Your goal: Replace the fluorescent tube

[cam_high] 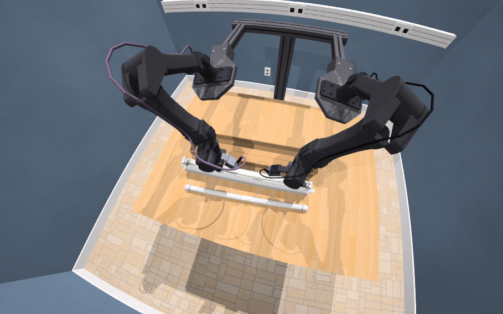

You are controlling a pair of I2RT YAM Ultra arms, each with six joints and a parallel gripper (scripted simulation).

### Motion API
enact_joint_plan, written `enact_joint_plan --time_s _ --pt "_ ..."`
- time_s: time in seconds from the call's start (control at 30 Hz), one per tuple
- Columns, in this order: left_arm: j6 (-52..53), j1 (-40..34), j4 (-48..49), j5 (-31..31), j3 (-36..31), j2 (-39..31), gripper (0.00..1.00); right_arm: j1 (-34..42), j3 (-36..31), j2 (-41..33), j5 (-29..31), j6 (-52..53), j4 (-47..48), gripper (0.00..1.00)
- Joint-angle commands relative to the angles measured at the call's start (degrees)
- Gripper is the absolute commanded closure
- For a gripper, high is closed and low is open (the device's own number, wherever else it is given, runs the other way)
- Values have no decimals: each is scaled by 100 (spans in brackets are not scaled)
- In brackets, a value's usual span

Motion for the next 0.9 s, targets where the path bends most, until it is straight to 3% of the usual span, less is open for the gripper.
enact_joint_plan --time_s 0.0,0.2,0.3,0.67,0.77,0.87 --pt "-101 77 -477 150 197 36 89 -18 225 -96 -107 108 -453 89" --pt "-113 99 -565 172 341 92 89 15 374 68 -119 126 -536 89" --pt "-181 122 -1134 282 519 90 89 -70 560 81 -191 206 -1136 89" --pt "-267 188 -1907 413 1025 156 89 -87 1080 184 -285 313 -1936 89" --pt "-249 183 -1716 383 1045 168 89 -53 1098 193 -267 292 -1732 89" --pt "-302 219 -2270 494 1245 205 89 -134 1309 237 -347 357 -2312 89"
